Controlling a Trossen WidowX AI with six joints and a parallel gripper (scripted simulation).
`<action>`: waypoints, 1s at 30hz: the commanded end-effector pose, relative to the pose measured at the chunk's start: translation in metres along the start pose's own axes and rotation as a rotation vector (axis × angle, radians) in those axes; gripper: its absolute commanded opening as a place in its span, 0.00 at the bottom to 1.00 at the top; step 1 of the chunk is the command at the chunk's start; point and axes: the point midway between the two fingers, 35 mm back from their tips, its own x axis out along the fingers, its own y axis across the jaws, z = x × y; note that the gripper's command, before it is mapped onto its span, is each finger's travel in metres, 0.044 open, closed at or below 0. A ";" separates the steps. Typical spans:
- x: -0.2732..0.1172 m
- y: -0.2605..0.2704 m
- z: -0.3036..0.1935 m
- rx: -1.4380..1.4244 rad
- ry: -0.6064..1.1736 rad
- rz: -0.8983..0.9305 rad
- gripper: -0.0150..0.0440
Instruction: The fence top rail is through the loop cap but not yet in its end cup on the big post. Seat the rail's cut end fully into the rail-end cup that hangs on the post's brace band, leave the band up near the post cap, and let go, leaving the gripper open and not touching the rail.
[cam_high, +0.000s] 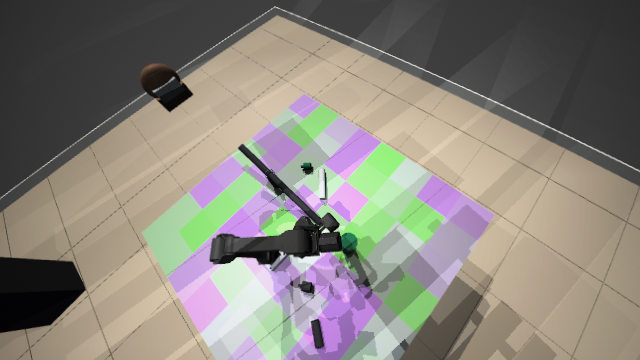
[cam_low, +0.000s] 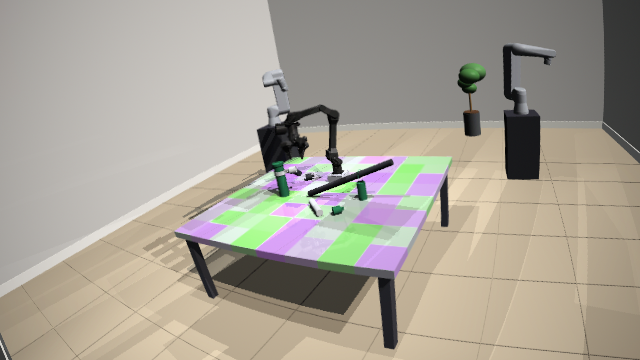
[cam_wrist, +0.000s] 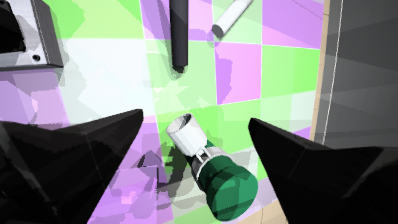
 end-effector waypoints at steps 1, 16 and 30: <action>-0.019 0.009 -0.037 -0.608 -0.032 -0.090 1.00; -0.019 0.009 -0.037 -0.621 -0.032 -0.091 1.00; 0.015 0.022 -0.046 -0.621 -0.032 -0.091 1.00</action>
